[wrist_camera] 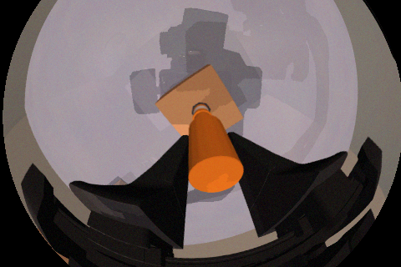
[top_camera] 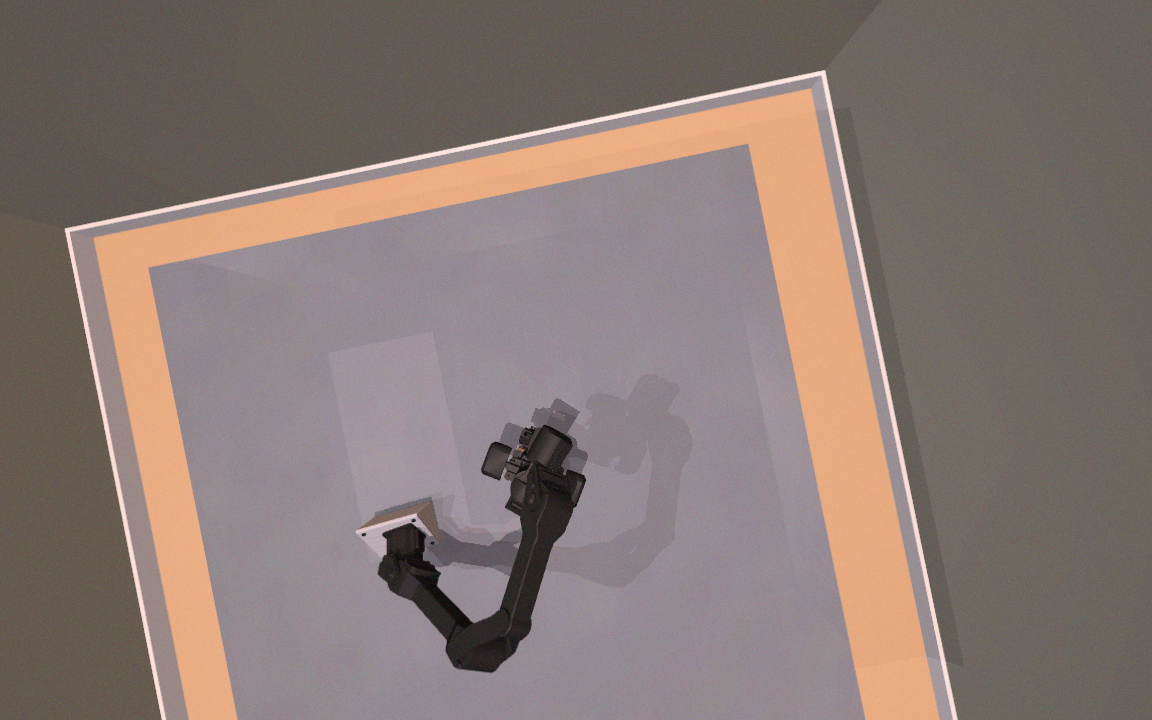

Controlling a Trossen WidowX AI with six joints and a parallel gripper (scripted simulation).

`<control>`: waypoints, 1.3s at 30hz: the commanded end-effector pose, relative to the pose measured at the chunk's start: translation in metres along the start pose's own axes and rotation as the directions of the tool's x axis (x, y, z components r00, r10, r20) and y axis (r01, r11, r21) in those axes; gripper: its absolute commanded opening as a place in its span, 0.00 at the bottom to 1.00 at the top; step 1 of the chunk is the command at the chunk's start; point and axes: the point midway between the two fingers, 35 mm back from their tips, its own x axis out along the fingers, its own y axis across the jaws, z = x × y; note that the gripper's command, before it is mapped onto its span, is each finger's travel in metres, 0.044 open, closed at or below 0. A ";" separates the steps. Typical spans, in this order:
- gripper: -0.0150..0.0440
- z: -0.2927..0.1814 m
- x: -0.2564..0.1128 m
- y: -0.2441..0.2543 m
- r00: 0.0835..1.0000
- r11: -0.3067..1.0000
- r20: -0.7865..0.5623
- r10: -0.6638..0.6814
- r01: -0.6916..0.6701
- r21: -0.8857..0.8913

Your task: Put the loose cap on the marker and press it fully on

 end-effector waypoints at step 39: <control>1.00 -0.001 0.025 0.001 1.000 1.000 -0.002 0.000 0.000 0.001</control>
